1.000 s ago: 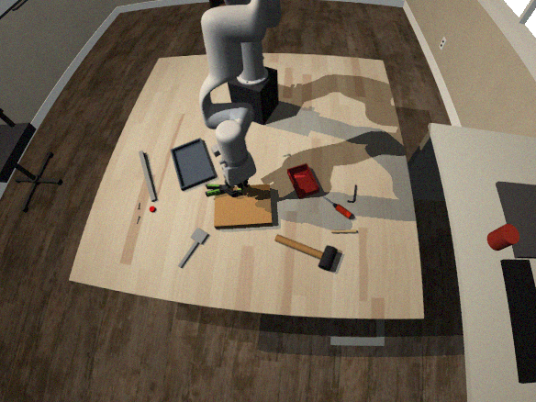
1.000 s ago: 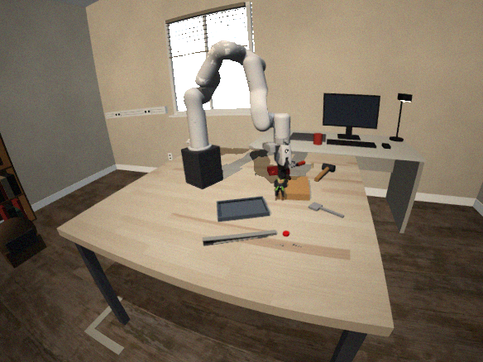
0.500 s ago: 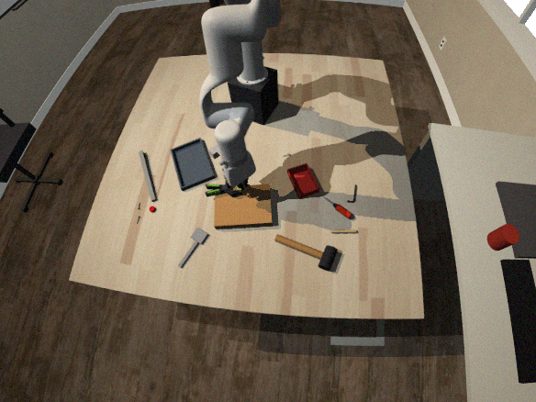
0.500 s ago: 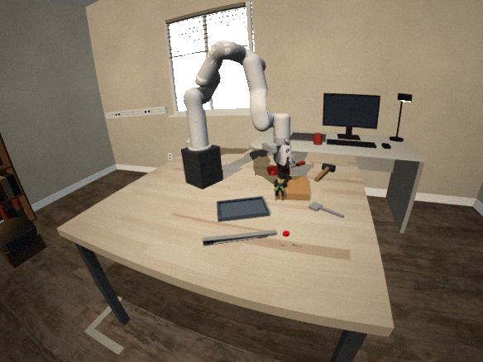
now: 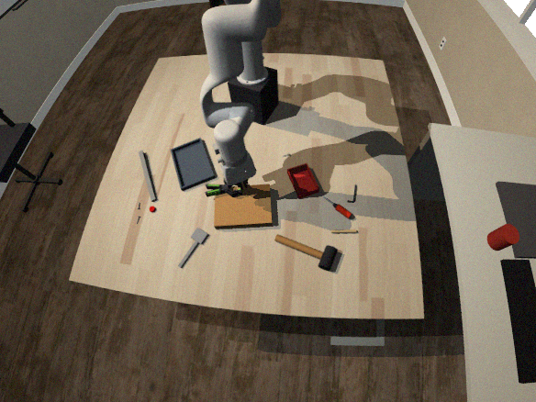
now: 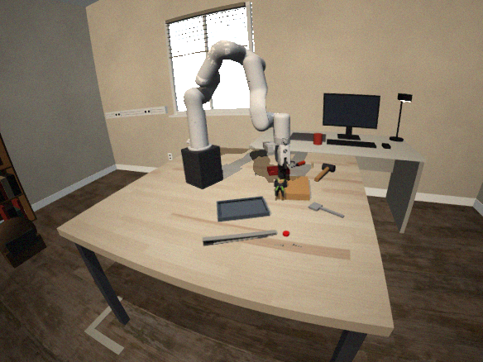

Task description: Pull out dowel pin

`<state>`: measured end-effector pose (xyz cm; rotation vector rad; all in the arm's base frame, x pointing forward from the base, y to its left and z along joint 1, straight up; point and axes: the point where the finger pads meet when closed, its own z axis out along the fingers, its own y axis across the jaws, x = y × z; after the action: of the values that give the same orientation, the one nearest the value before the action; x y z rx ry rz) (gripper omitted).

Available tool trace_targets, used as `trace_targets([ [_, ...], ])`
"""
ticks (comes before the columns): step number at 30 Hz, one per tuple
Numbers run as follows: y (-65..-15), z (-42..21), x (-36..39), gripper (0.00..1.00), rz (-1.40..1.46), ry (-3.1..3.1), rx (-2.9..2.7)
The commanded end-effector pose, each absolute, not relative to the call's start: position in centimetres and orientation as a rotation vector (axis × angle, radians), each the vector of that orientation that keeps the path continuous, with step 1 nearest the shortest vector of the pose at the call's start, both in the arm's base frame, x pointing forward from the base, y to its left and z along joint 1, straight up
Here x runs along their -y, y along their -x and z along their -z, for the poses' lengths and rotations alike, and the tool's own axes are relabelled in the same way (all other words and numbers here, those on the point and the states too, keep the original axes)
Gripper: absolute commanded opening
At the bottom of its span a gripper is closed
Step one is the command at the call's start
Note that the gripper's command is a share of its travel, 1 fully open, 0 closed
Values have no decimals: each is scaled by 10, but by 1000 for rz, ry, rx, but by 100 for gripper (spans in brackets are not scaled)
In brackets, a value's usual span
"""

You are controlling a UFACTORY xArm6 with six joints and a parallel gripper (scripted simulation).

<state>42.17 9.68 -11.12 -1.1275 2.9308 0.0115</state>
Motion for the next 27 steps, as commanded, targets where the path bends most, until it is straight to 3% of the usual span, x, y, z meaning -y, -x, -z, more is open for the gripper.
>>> trace_targets([
  [1, -423, 110, -97, 0, 1, 1017, -2969],
  [27, -423, 109, -97, 0, -1, 352, -3118],
])
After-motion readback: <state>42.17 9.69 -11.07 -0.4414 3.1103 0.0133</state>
